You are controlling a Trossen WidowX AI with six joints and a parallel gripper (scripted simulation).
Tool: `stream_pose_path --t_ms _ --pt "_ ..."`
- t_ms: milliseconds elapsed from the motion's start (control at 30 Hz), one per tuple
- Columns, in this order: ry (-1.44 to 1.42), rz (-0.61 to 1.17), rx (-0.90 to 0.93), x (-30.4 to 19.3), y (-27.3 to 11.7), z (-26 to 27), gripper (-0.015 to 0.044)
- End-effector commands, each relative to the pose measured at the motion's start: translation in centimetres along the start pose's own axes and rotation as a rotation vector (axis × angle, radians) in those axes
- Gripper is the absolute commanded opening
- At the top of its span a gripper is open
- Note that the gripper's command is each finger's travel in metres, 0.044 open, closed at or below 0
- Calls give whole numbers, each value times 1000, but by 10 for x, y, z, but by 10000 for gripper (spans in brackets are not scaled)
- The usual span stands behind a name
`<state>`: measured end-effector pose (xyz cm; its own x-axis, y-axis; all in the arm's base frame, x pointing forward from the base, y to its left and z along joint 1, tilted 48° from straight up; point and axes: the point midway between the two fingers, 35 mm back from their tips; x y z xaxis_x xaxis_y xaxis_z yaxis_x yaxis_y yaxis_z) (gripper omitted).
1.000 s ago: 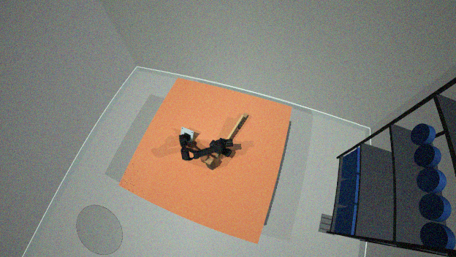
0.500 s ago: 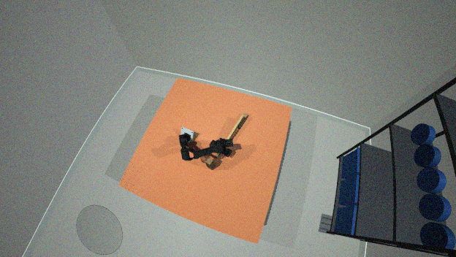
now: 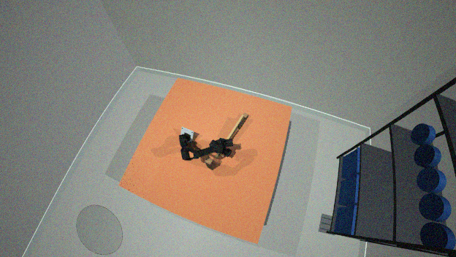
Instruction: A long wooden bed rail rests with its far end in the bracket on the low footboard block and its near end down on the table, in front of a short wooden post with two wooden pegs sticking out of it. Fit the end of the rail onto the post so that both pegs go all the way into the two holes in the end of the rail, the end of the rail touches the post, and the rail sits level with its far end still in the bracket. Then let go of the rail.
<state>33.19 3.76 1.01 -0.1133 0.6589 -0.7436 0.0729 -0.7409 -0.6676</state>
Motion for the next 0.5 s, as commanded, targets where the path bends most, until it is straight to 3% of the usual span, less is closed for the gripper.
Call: stream_pose_path --t_ms 0,467 --pt "-2 0 -3 1 -4 -1 0" --pt "-2 0 -3 0 -11 -2 0"
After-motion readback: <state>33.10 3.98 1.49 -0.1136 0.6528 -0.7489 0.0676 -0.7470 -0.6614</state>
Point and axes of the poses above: the point midway between the two fingers, 35 mm back from their tips, its own y axis out along the fingers, its own z axis across the jaws, x = y × z, and after that the axes turned 13 degrees about -y, right-handed
